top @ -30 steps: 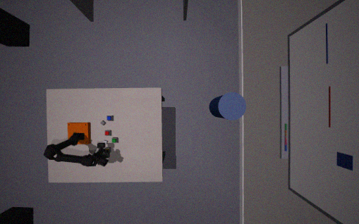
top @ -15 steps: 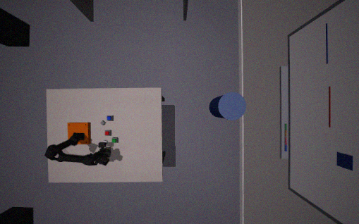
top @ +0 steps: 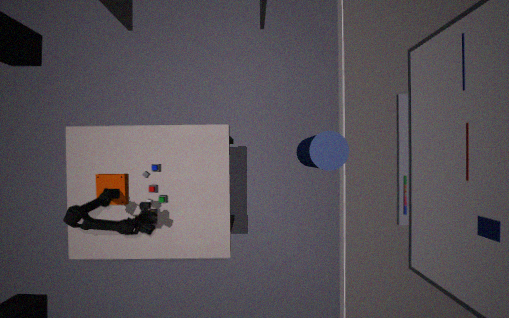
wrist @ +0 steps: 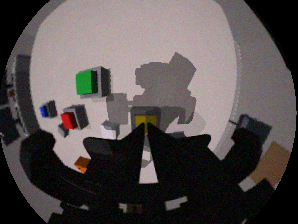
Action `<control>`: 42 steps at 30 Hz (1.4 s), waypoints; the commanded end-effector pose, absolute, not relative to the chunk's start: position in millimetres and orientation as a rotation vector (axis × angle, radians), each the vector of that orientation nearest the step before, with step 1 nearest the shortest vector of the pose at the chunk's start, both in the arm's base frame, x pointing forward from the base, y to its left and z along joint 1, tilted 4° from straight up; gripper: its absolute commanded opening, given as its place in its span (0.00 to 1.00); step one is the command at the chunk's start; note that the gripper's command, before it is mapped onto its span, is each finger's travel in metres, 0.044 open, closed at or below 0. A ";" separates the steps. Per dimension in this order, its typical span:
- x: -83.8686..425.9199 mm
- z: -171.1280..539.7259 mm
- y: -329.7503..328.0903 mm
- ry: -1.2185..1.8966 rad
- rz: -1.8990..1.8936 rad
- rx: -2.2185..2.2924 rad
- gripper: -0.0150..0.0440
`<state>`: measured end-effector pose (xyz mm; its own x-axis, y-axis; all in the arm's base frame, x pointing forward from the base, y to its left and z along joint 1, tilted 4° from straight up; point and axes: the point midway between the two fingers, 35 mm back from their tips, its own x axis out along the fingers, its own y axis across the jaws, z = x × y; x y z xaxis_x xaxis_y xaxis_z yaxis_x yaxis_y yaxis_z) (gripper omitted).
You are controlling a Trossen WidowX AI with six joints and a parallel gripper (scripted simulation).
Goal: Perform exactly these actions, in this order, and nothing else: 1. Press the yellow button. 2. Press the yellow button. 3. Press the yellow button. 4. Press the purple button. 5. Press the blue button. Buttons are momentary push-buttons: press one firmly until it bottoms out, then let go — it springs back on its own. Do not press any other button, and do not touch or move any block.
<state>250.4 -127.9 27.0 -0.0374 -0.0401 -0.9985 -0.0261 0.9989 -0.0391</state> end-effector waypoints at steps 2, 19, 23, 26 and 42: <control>251.0 37.4 -127.8 1.610 -0.011 -0.053 0.29; 250.9 47.7 -127.7 1.613 -0.009 -0.058 0.29; 250.7 41.2 -128.0 1.613 -0.009 -0.058 0.29; 250.4 36.3 -128.1 1.613 -0.009 -0.058 0.29; 249.4 25.9 -128.4 1.613 -0.009 -0.058 0.29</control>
<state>250.6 -128.0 27.8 -0.0369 -0.0403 -0.9985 -0.0262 0.9989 -0.0394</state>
